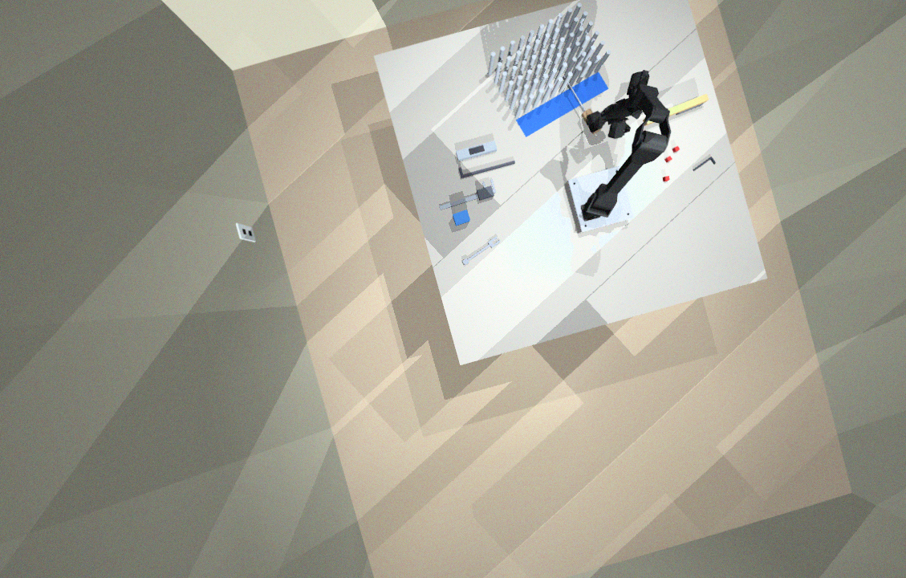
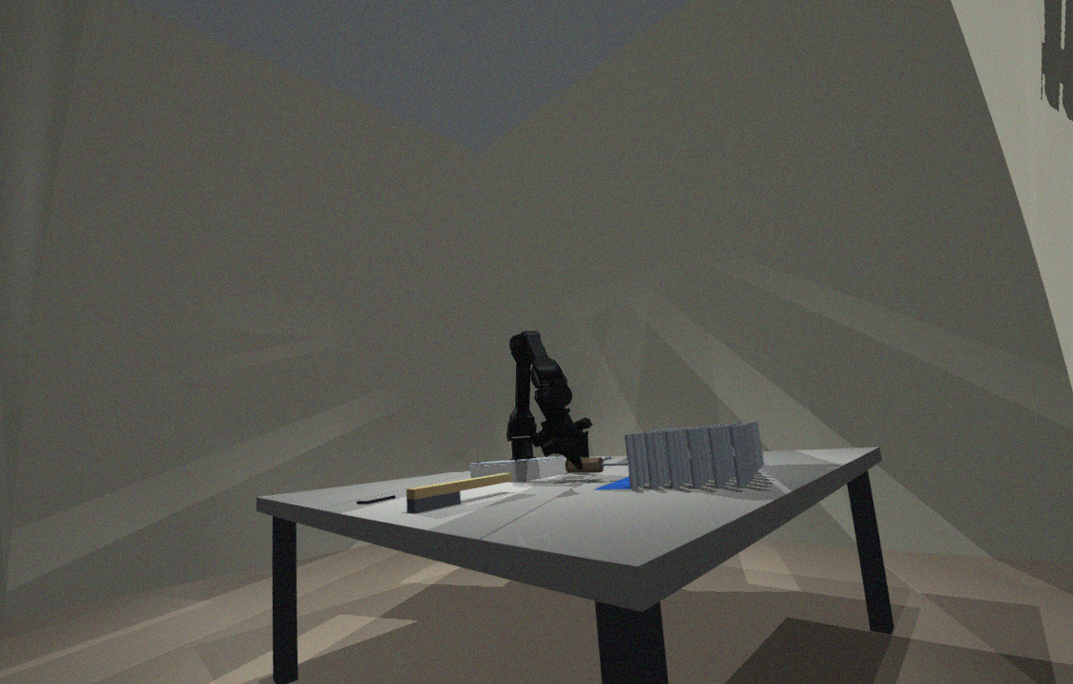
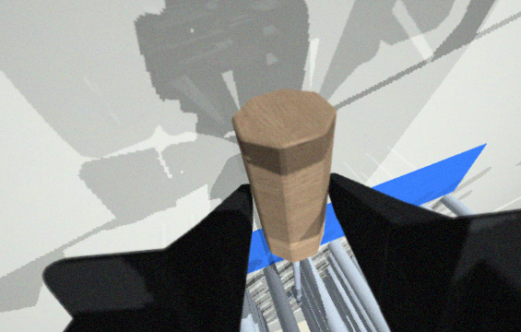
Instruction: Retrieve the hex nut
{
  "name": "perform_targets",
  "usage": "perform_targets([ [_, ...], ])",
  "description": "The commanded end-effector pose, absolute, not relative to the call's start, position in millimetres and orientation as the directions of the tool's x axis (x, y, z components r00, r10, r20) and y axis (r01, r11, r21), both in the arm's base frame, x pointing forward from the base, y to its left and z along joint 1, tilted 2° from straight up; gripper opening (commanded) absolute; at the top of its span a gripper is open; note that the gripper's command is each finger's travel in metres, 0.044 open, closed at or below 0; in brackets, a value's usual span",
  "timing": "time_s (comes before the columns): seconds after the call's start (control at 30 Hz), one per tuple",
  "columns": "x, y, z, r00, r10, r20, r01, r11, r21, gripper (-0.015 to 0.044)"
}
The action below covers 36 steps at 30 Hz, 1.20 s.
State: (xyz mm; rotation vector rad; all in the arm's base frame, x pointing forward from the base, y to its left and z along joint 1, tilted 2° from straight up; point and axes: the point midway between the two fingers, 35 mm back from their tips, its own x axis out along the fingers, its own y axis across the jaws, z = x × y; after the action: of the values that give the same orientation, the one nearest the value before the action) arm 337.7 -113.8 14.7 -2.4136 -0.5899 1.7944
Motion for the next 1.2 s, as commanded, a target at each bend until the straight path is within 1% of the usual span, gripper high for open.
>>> perform_targets([
  [0.0,344,-112,17,0.251,0.35,-0.902,0.262,-0.922,-0.285,0.0],
  [1.17,369,-105,17,0.253,0.351,-0.902,0.263,-0.922,-0.285,0.0],
])
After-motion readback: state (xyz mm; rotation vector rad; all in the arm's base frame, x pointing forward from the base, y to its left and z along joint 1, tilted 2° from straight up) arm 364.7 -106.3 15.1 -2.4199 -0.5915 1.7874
